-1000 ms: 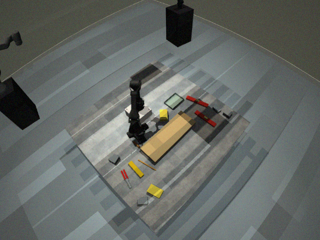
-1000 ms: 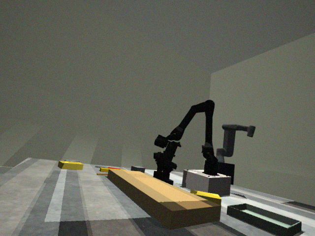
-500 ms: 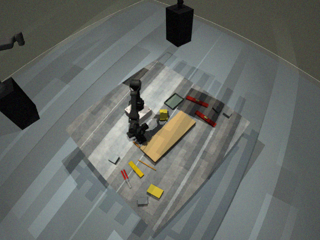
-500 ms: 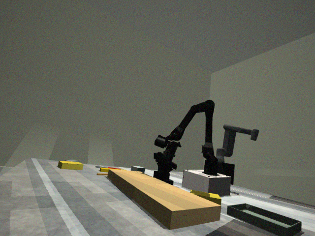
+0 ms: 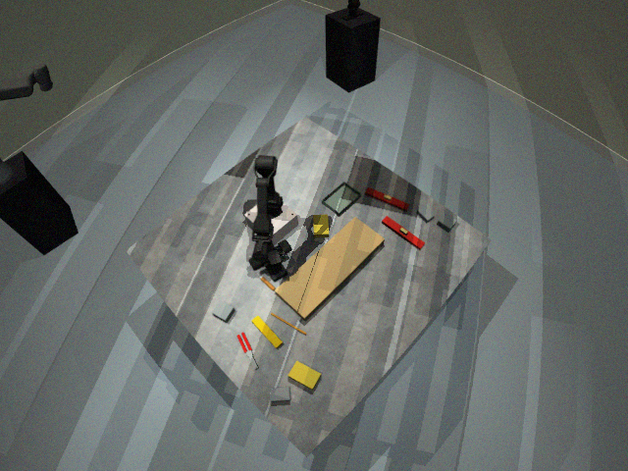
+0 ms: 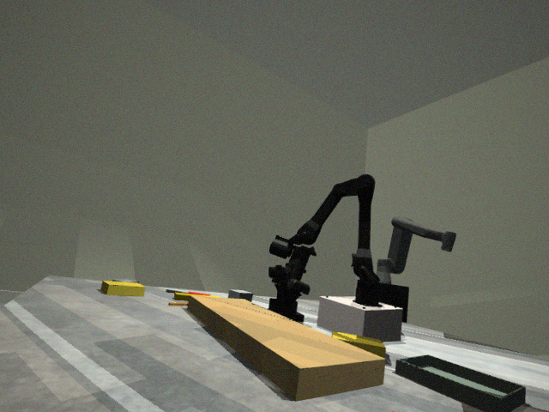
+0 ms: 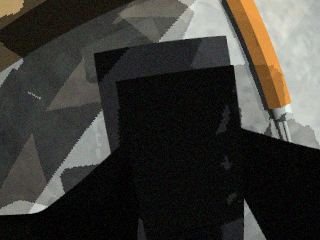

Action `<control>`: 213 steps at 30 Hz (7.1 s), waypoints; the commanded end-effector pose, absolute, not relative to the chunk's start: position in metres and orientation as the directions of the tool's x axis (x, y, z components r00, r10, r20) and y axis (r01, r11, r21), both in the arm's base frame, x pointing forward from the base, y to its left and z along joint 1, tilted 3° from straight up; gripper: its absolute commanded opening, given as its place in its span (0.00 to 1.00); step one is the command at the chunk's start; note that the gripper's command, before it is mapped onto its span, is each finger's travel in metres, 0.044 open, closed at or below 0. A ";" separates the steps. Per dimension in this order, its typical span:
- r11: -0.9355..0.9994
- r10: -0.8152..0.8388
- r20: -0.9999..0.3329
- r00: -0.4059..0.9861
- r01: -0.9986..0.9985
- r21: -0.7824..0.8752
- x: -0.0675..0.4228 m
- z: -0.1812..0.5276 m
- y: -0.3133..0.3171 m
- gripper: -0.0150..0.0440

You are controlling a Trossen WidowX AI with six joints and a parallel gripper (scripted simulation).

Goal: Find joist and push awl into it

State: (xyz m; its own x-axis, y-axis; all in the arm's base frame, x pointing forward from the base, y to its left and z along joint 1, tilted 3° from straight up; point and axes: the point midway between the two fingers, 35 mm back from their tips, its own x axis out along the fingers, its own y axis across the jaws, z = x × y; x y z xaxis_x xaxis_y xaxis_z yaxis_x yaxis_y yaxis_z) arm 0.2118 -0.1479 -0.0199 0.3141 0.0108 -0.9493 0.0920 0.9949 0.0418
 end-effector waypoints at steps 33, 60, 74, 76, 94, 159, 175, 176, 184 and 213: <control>1.000 0.022 -0.943 0.332 -0.001 0.023 0.271 0.099 -0.162 0.25; 0.987 0.066 -0.939 0.337 -0.157 0.013 0.382 0.109 -0.147 0.25; 0.987 0.066 -0.939 0.337 -0.157 0.013 0.385 0.082 -0.147 0.25; 0.987 0.067 -0.939 0.337 -0.157 0.013 0.385 0.078 -0.147 0.25; 0.987 0.067 -0.939 0.337 -0.157 0.014 0.386 0.047 -0.145 0.25; 0.987 0.075 -0.939 0.336 -0.157 0.023 0.371 0.033 -0.037 0.25; 0.987 0.078 -0.939 0.336 -0.157 0.026 0.366 0.033 -0.002 0.25; 0.987 0.078 -0.939 0.336 -0.157 0.026 0.365 0.033 0.000 0.25; 0.987 0.079 -0.939 0.336 -0.157 0.027 0.363 0.034 0.018 0.25; 0.987 0.084 -0.938 0.335 -0.157 0.033 0.353 0.036 0.081 0.25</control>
